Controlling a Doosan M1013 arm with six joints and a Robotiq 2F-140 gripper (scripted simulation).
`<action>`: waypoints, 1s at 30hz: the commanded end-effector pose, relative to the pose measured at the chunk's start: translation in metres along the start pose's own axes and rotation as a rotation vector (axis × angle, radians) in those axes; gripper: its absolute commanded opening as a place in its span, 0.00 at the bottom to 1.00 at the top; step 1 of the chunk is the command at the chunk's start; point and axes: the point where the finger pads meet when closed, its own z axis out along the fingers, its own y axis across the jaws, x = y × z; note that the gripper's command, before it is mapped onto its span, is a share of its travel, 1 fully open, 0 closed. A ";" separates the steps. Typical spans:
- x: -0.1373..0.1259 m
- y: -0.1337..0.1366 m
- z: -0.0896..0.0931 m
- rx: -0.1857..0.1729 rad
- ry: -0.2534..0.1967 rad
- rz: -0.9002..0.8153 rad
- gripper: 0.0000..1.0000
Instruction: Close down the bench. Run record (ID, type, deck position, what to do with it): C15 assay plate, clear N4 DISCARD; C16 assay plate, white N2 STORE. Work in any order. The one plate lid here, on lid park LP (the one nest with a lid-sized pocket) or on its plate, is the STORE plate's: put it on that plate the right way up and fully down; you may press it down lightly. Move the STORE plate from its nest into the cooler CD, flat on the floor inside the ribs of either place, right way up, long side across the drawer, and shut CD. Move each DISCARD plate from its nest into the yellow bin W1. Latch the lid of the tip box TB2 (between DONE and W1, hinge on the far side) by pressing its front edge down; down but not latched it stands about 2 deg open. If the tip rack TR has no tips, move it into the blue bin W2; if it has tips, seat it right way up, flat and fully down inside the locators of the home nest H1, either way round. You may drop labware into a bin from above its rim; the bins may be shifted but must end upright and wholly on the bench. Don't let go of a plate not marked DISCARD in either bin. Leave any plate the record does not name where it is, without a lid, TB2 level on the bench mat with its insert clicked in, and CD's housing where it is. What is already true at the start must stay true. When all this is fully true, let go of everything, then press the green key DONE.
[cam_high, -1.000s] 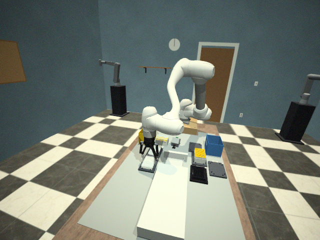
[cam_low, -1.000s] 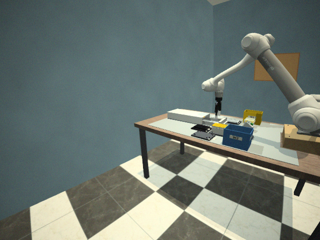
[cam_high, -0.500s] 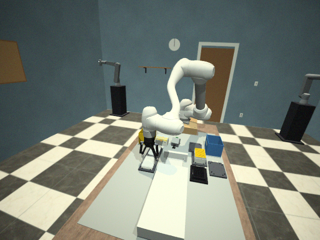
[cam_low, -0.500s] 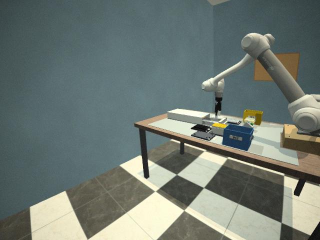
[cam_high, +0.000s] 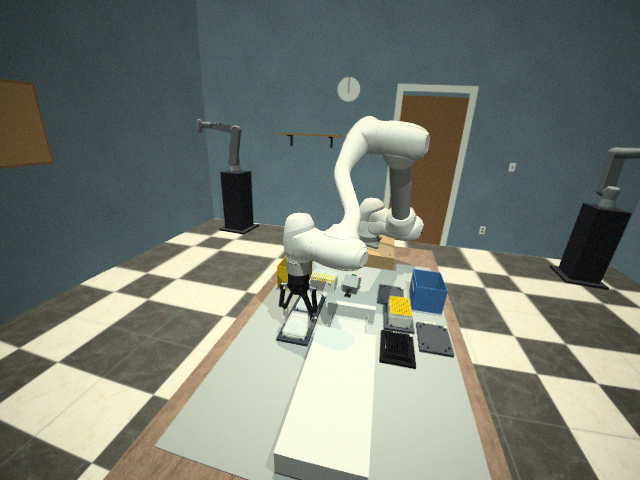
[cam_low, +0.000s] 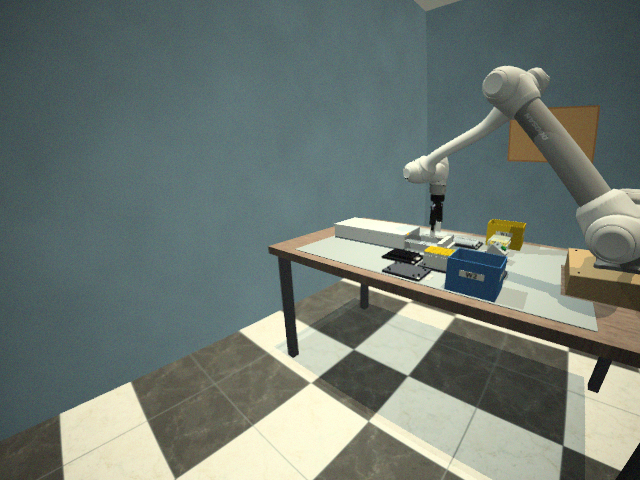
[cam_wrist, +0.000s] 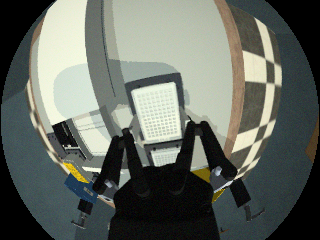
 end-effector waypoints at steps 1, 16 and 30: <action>0.000 0.000 0.000 0.000 0.000 0.000 0.00; 0.000 0.000 0.001 0.000 0.000 0.000 0.00; 0.000 0.000 0.005 0.000 0.000 0.000 0.00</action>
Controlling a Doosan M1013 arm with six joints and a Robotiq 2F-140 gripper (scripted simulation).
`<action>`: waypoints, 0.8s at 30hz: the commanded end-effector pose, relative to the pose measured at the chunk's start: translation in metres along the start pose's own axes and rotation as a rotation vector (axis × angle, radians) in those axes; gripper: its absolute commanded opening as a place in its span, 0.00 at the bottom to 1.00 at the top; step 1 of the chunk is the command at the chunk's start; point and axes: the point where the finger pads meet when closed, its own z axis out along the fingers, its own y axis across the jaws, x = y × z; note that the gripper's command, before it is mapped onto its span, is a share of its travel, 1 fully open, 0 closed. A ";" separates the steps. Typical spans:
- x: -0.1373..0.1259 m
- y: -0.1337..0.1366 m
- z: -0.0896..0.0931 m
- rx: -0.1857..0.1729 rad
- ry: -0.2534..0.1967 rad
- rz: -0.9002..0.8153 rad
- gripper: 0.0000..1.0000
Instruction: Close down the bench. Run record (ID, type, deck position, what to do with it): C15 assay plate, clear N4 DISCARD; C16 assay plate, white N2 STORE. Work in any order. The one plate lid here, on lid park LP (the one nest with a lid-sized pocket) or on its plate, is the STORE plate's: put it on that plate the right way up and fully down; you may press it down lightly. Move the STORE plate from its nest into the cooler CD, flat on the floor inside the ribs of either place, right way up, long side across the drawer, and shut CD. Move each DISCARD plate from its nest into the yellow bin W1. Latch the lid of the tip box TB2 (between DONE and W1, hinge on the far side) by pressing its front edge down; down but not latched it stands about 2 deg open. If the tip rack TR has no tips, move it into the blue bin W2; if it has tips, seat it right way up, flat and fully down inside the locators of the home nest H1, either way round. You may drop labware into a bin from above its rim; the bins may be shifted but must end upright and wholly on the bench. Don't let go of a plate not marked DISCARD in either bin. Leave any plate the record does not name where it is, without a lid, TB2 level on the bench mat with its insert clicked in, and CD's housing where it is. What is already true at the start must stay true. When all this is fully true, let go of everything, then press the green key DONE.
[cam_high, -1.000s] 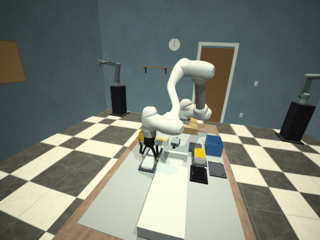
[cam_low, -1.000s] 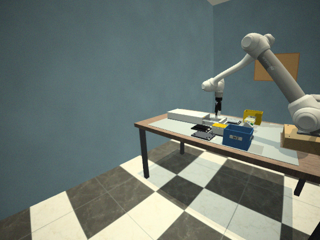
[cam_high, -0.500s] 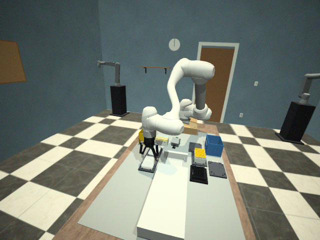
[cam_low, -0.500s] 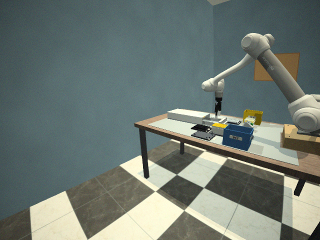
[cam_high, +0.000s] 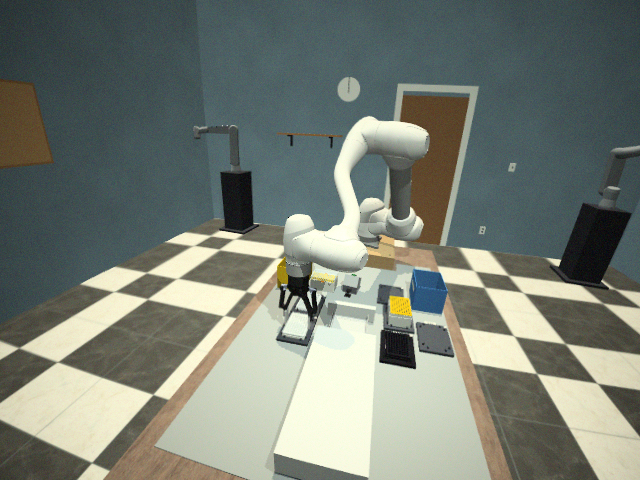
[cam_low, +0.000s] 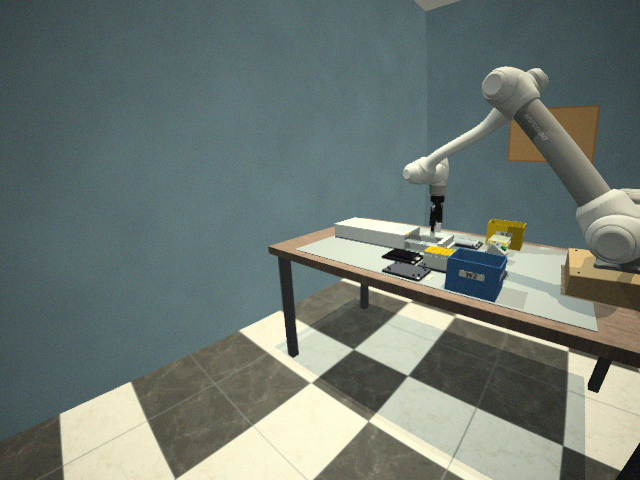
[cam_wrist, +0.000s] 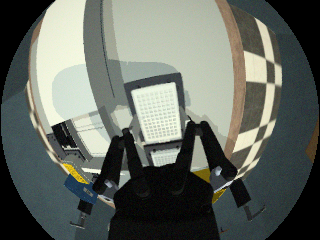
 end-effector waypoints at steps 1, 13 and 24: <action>0.000 0.000 0.001 0.000 0.000 0.000 0.00; 0.000 0.000 0.002 0.000 0.000 0.000 0.66; 0.000 0.000 0.002 0.000 0.000 0.000 0.66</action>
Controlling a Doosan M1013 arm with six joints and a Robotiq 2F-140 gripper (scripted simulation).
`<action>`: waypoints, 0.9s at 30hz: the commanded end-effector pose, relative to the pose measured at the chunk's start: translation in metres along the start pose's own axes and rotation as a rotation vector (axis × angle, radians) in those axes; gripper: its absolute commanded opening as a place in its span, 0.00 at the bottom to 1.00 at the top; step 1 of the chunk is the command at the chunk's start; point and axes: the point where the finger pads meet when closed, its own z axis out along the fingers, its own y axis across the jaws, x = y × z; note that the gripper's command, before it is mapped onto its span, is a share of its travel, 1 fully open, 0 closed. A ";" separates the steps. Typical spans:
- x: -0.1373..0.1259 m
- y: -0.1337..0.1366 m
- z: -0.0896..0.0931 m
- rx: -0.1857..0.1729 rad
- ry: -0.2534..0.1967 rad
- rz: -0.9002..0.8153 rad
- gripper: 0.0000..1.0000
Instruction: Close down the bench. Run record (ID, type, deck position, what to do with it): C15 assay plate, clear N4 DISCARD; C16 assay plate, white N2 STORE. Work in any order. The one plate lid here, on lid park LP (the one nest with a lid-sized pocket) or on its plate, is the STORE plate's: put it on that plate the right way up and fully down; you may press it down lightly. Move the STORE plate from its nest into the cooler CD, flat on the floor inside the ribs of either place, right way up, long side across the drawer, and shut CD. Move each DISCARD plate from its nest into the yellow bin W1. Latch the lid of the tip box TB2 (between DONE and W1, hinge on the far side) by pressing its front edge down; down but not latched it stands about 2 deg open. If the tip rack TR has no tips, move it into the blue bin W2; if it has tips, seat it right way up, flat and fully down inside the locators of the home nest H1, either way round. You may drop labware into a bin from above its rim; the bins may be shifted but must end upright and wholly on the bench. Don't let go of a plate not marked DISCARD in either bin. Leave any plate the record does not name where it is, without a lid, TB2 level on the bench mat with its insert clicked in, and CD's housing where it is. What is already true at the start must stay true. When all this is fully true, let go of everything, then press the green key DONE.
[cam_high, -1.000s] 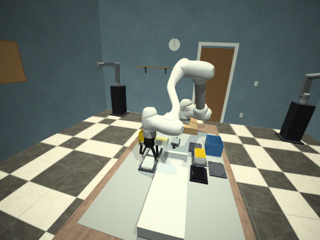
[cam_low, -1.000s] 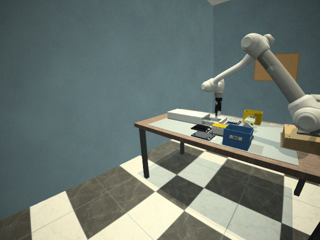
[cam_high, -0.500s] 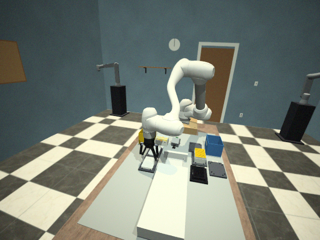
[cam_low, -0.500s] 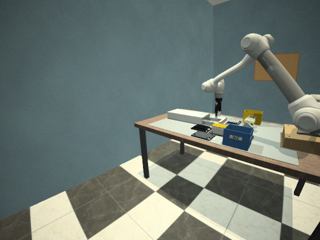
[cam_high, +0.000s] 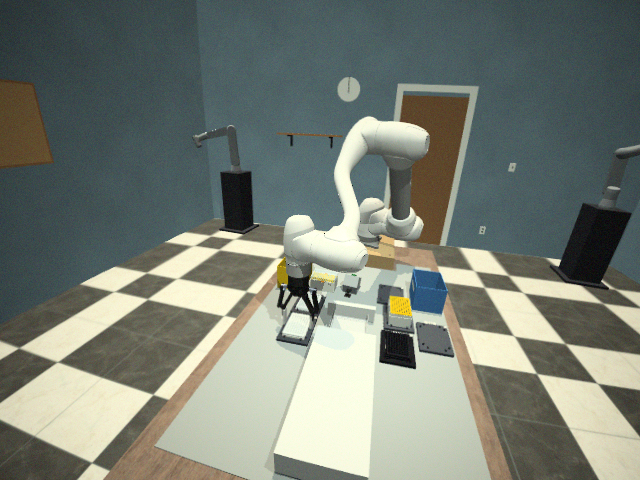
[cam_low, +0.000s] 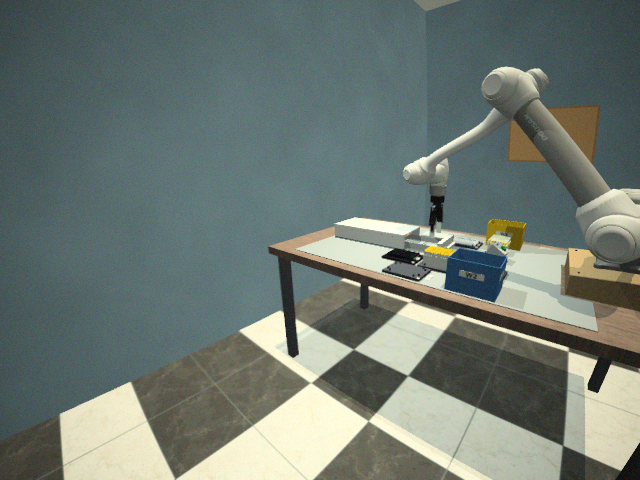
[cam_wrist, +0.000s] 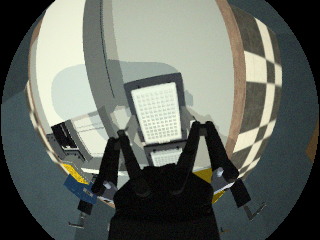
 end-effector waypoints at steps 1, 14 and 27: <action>0.000 0.000 0.000 0.000 0.000 0.000 0.66; 0.000 0.000 0.000 0.000 0.000 0.000 0.66; 0.000 0.000 -0.015 0.000 0.000 0.000 0.66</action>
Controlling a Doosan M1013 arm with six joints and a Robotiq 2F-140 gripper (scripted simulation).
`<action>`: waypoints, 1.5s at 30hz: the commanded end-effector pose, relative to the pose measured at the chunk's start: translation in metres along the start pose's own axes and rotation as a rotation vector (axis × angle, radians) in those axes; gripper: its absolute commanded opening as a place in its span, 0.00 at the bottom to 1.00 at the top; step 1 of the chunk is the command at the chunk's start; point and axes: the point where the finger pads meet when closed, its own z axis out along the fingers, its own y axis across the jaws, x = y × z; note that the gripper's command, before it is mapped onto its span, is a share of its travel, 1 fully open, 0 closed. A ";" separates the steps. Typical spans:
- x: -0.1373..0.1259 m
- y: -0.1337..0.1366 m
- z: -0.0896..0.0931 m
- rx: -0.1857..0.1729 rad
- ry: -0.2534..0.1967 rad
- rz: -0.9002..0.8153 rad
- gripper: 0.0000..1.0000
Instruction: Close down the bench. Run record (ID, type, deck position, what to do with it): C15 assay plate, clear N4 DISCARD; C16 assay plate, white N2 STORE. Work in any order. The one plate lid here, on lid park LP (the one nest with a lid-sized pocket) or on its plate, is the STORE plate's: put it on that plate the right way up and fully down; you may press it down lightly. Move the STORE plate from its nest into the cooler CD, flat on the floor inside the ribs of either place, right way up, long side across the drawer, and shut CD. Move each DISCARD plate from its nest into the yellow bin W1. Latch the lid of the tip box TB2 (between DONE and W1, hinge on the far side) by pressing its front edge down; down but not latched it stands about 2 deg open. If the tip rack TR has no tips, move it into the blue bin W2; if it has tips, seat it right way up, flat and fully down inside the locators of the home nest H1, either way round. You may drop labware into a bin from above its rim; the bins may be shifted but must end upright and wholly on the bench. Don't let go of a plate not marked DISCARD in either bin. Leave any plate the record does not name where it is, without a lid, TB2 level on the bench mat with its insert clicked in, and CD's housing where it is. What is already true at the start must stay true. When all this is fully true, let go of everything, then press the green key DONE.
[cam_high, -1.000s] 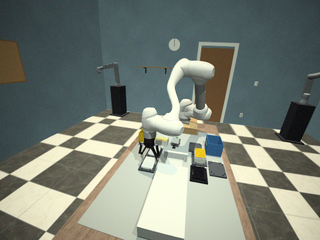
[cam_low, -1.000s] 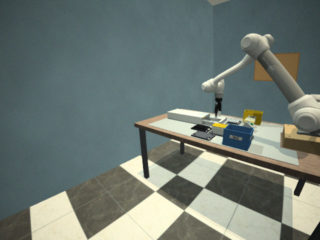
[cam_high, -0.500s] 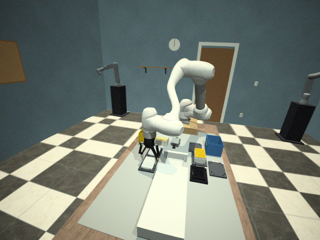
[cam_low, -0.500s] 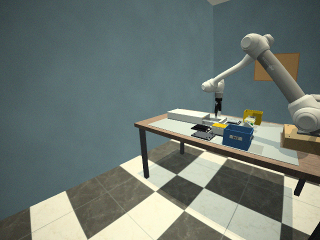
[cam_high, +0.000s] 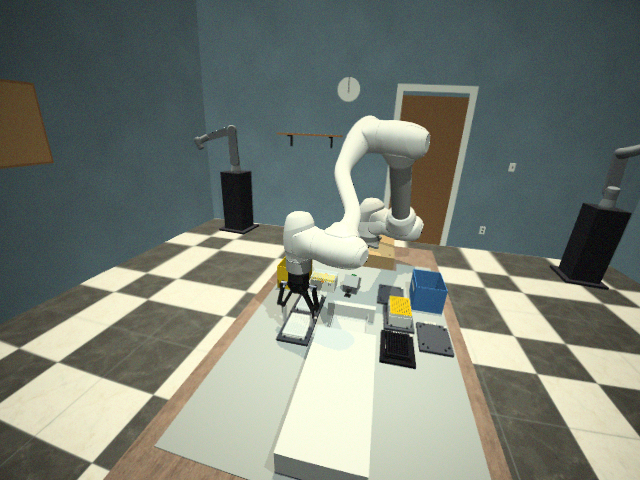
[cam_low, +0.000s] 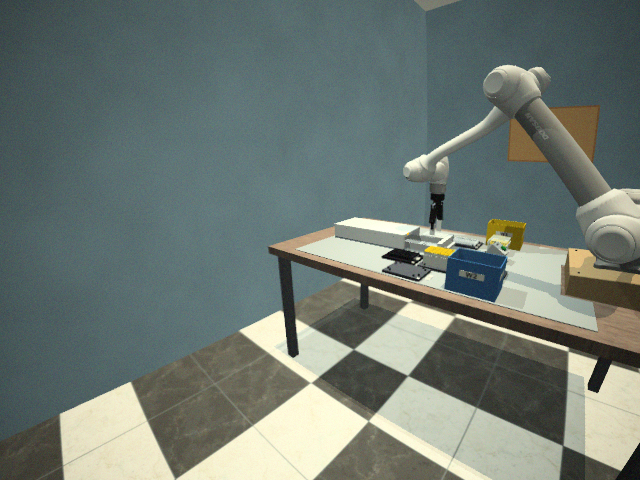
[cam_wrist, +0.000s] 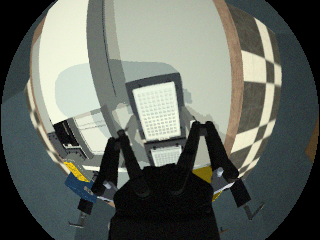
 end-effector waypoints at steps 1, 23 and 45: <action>0.000 0.000 -0.004 0.000 0.000 0.000 0.66; 0.000 0.000 -0.031 0.000 0.000 0.000 0.66; 0.000 0.000 -0.057 0.000 0.000 0.000 0.66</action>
